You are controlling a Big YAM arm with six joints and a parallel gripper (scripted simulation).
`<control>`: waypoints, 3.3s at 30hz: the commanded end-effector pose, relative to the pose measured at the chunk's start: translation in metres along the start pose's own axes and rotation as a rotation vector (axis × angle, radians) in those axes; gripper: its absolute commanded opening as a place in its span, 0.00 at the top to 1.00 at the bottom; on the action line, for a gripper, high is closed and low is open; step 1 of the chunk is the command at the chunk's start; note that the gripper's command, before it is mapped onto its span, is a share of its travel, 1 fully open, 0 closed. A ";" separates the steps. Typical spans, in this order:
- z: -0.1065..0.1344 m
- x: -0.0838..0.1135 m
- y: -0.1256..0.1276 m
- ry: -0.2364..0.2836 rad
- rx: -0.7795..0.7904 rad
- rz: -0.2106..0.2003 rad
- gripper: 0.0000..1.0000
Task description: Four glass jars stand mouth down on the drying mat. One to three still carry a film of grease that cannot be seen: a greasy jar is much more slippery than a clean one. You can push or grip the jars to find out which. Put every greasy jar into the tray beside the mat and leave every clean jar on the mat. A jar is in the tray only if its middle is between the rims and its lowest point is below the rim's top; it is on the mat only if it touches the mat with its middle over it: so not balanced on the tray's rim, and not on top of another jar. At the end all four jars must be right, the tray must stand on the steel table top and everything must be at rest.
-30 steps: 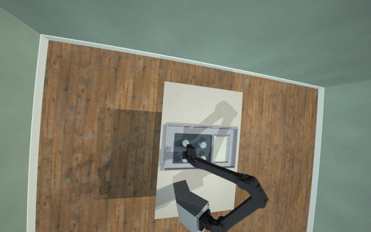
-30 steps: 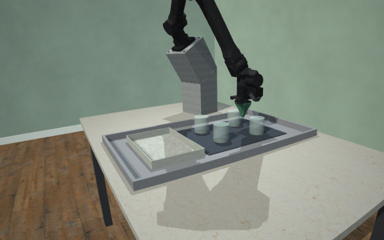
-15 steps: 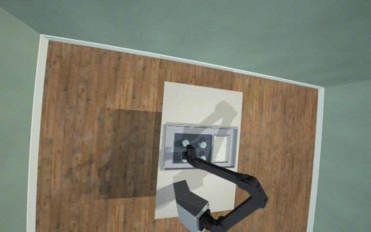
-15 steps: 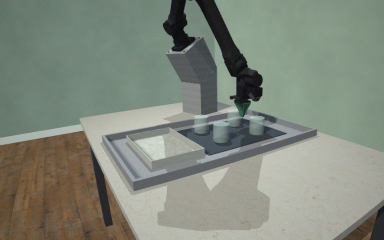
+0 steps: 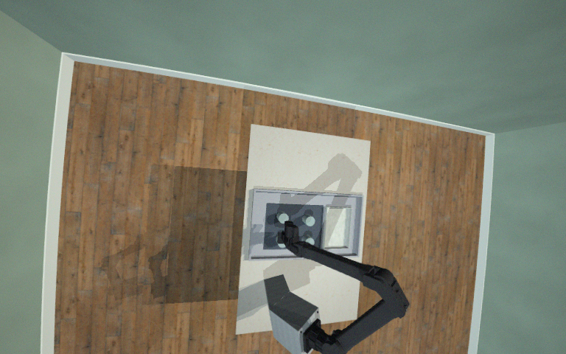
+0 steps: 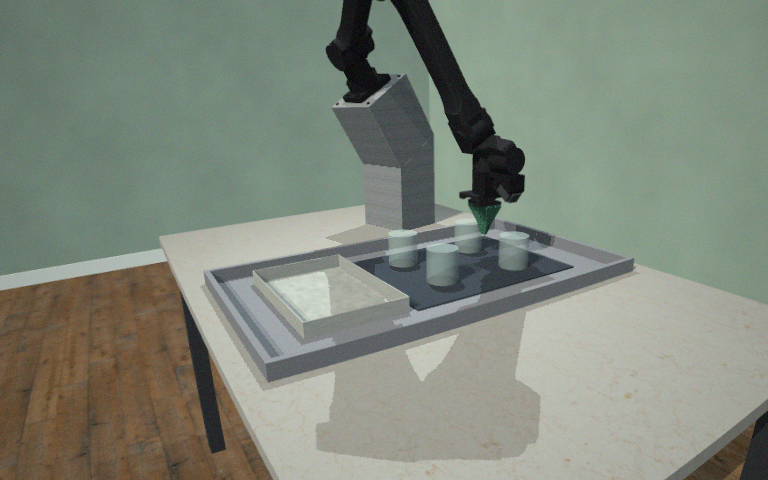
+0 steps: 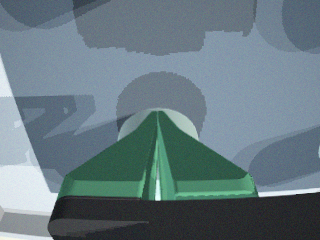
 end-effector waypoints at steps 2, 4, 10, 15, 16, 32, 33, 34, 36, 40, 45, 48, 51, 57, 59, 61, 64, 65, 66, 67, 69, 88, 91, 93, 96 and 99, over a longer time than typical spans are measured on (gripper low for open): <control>0.001 -0.002 -0.005 -0.004 -0.005 -0.003 1.00; 0.001 -0.002 -0.005 -0.004 -0.005 -0.003 1.00; 0.002 -0.002 -0.005 -0.004 -0.005 -0.003 1.00; 0.002 -0.002 -0.005 -0.004 -0.005 -0.003 1.00; 0.003 -0.002 -0.005 -0.004 -0.005 -0.003 1.00; 0.004 -0.002 -0.005 -0.004 -0.005 -0.003 1.00; 0.005 -0.002 -0.006 -0.004 -0.005 -0.003 1.00; 0.005 -0.002 -0.006 -0.004 -0.005 -0.003 1.00; 0.005 -0.002 -0.006 -0.004 -0.005 -0.003 1.00; 0.005 -0.002 -0.006 -0.004 -0.005 -0.003 1.00; 0.006 -0.002 -0.006 -0.004 -0.005 -0.003 1.00; 0.006 -0.002 -0.006 -0.004 -0.005 -0.003 1.00; 0.007 -0.002 -0.006 -0.004 -0.005 -0.003 1.00; 0.007 -0.002 -0.006 -0.004 -0.005 -0.003 1.00; 0.008 -0.002 -0.006 -0.004 -0.005 -0.003 1.00; 0.008 -0.002 -0.006 -0.004 -0.005 -0.003 1.00; 0.008 -0.002 -0.006 -0.004 -0.005 -0.003 1.00; 0.008 -0.002 -0.006 -0.004 -0.005 -0.003 1.00; 0.008 -0.002 -0.006 -0.004 -0.005 -0.003 1.00; 0.008 -0.002 -0.006 -0.004 -0.005 -0.003 1.00; 0.009 -0.002 -0.006 -0.004 -0.005 -0.003 1.00; 0.011 -0.002 -0.007 -0.004 -0.005 -0.003 1.00; 0.011 -0.002 -0.007 -0.004 -0.005 -0.003 1.00; 0.011 -0.002 -0.007 -0.004 -0.005 -0.003 1.00; 0.012 -0.002 -0.007 -0.004 -0.005 -0.003 1.00; 0.012 -0.002 -0.007 -0.004 -0.005 -0.003 1.00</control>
Point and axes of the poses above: the point where the finger pads meet when closed, its own x axis back along the fingers, its own y axis across the jaws, z = x × y, the point moved 8 cm from there along x, back along the fingers, and after that the axes turned 12 degrees about -x, right-handed, at the moved point
